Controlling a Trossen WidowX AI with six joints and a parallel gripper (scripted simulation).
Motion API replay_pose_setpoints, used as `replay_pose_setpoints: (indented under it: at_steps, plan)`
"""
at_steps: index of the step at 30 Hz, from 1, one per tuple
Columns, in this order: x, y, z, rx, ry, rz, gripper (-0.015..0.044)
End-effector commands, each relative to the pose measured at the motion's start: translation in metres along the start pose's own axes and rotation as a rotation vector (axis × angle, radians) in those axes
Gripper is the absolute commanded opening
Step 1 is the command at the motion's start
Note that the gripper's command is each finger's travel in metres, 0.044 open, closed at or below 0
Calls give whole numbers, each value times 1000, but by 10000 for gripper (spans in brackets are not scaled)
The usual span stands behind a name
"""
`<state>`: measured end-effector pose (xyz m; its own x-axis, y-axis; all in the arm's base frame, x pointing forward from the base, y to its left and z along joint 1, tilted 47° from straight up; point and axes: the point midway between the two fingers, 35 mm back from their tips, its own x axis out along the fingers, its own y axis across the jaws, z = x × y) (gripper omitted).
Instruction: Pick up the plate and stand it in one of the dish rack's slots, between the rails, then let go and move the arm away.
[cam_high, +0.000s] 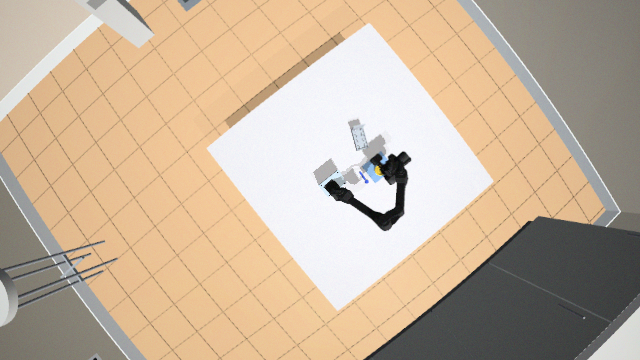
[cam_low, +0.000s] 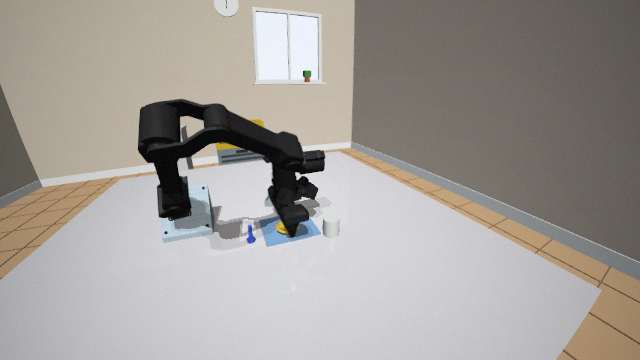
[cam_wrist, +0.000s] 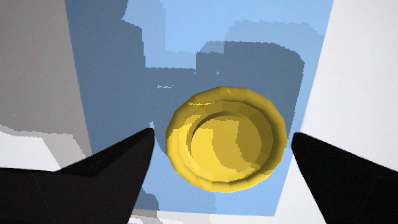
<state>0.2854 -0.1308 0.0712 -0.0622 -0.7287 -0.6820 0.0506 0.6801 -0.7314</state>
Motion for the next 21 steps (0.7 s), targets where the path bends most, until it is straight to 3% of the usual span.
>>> replay_pose_setpoints:
  at_steps: [1,8,19,21]
  plan:
    - [3,0,-1,-6,0,-4,374]
    - [3,0,-1,-6,0,-4,361]
    - [3,0,-1,-6,0,-4,288]
    - [2,0,0,-6,-1,-4,235]
